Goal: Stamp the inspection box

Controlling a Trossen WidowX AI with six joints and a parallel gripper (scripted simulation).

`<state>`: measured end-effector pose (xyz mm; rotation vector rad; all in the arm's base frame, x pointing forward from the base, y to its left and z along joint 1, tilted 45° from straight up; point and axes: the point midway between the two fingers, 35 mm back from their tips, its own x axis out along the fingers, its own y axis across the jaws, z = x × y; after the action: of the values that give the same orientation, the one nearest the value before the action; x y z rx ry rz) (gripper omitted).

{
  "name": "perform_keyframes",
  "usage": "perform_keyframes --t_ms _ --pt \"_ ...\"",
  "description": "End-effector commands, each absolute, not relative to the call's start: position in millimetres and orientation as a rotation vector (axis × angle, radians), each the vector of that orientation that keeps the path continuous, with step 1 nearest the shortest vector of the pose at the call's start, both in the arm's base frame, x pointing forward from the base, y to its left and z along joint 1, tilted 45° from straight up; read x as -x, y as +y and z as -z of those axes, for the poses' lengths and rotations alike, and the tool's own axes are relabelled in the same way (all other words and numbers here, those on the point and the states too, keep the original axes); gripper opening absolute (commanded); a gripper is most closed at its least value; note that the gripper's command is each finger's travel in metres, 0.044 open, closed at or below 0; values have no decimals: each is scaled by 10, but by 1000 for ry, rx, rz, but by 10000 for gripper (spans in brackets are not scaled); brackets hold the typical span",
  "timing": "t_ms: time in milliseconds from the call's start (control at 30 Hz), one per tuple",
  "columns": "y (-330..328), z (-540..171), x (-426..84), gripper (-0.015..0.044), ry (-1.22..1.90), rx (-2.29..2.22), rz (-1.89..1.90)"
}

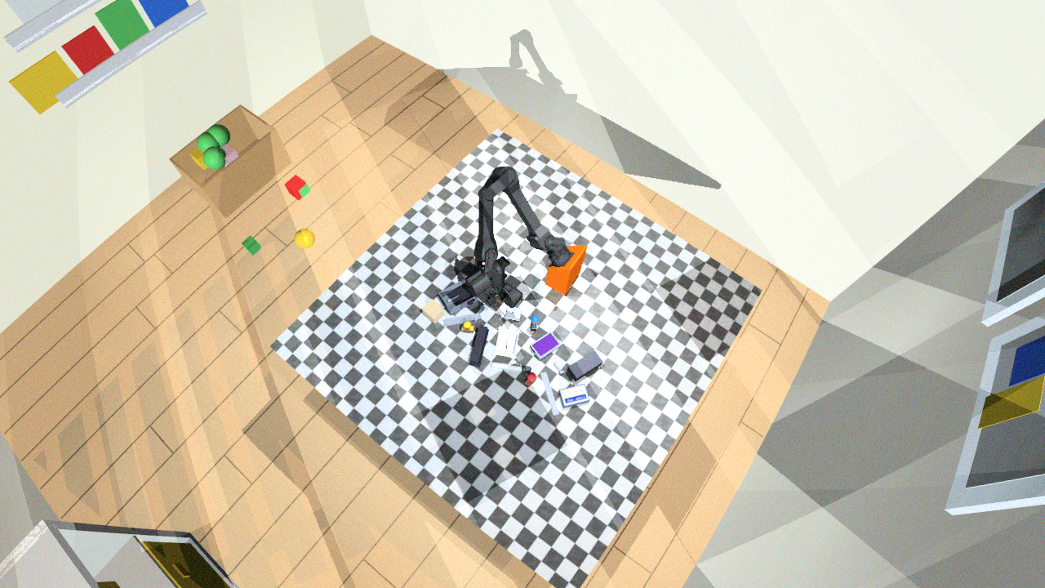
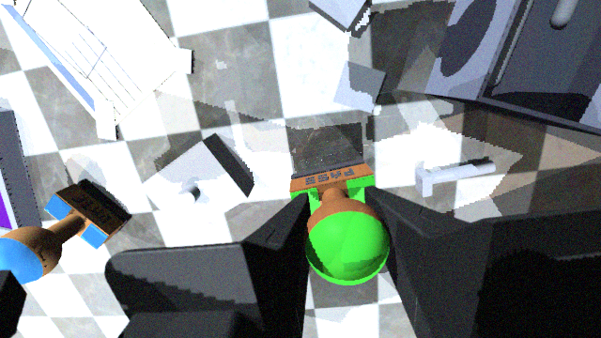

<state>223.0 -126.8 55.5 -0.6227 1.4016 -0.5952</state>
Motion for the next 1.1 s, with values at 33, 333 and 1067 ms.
perform_keyframes --t_ms 33,333,1067 --pt "-1247 -591 -2241 0 1394 623 600" --pt "-1214 -618 -2240 0 1395 623 601" --pt "-1136 -687 -2234 0 1395 624 603"
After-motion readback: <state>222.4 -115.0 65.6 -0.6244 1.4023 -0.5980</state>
